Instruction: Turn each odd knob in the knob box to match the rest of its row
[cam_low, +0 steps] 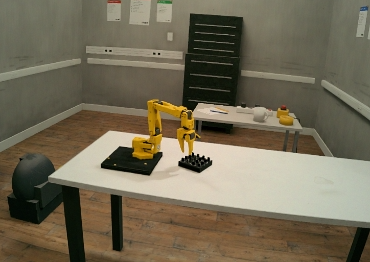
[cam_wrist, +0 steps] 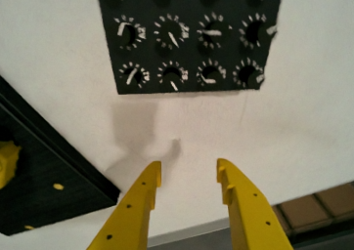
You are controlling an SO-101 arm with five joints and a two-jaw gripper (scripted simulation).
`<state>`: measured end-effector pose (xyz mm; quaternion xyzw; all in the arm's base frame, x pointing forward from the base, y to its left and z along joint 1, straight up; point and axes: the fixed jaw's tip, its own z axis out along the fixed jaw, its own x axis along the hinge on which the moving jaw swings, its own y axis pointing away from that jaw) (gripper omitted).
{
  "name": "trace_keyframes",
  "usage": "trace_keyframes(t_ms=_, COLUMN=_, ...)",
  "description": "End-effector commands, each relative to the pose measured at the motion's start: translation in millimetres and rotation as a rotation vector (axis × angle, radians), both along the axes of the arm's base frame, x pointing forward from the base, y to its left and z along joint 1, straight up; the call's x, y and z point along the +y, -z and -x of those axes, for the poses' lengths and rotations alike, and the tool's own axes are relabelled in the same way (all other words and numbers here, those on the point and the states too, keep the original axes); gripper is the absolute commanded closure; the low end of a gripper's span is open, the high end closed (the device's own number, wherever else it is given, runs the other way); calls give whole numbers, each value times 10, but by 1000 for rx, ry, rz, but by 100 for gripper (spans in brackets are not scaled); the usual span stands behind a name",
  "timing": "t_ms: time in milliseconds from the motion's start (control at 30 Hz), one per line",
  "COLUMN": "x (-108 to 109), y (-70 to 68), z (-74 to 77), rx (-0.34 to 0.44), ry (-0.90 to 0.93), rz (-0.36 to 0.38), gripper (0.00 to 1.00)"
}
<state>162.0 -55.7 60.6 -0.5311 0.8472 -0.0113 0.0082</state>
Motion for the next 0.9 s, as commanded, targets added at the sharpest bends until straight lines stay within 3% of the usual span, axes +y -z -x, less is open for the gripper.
trace_keyframes(t_ms=0, x=-95, y=-30, z=5, rx=9, ry=212, rz=-8, gripper=80)
trace_keyframes(t_ms=800, x=-662, y=-214, z=160, rx=-20, ry=1401, rz=-26, gripper=67)
trace_keyframes(t_ms=867, x=-662, y=-214, z=160, rx=-20, ry=1401, rz=-26, gripper=67)
